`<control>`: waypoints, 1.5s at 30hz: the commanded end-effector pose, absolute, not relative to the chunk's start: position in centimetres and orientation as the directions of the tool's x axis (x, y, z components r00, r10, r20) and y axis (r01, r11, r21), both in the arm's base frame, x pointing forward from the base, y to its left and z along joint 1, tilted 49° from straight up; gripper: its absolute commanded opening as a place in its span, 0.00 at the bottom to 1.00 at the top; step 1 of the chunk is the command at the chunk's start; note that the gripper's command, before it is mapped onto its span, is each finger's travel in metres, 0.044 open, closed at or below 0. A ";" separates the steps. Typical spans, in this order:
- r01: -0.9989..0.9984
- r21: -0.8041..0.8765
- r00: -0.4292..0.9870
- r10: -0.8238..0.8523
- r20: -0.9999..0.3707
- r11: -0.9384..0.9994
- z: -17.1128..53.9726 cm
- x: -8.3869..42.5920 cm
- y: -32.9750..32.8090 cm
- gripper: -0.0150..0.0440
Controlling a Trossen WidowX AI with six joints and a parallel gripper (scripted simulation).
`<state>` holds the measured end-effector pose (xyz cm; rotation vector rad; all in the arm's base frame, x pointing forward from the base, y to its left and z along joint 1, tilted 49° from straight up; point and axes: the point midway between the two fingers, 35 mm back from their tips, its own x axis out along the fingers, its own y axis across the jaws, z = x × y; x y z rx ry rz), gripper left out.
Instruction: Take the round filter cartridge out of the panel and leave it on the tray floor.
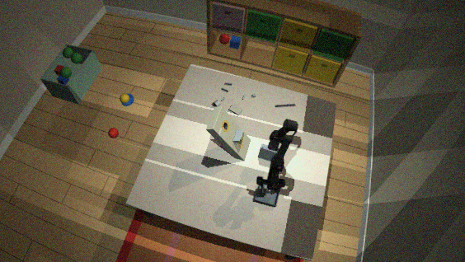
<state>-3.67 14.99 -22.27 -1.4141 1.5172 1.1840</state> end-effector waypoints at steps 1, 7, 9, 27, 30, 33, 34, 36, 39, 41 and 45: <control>-0.990 0.139 -0.123 -0.310 -0.943 -0.032 -21.8 -3.6 15.7 1.00; -0.990 0.139 -0.122 -0.311 -0.943 -0.032 -17.6 -3.1 20.2 1.00; -0.990 0.139 -0.122 -0.311 -0.943 -0.032 -17.6 -3.1 20.2 1.00; -0.990 0.141 -0.126 -0.297 -0.946 -0.030 -18.5 -3.3 19.8 1.00; -0.990 0.141 -0.126 -0.297 -0.946 -0.030 -18.5 -3.3 19.8 1.00; -0.990 0.141 -0.126 -0.297 -0.946 -0.030 -18.5 -3.3 19.8 1.00; -0.990 0.141 -0.126 -0.297 -0.946 -0.030 -18.5 -3.3 19.8 1.00; -0.990 0.141 -0.126 -0.297 -0.946 -0.030 -18.5 -3.3 19.8 1.00; -0.990 0.141 -0.126 -0.297 -0.946 -0.030 -18.5 -3.3 19.8 1.00; -0.990 0.141 -0.126 -0.297 -0.946 -0.030 -18.5 -3.3 19.8 1.00; -0.990 0.141 -0.126 -0.297 -0.946 -0.030 -18.5 -3.3 19.8 1.00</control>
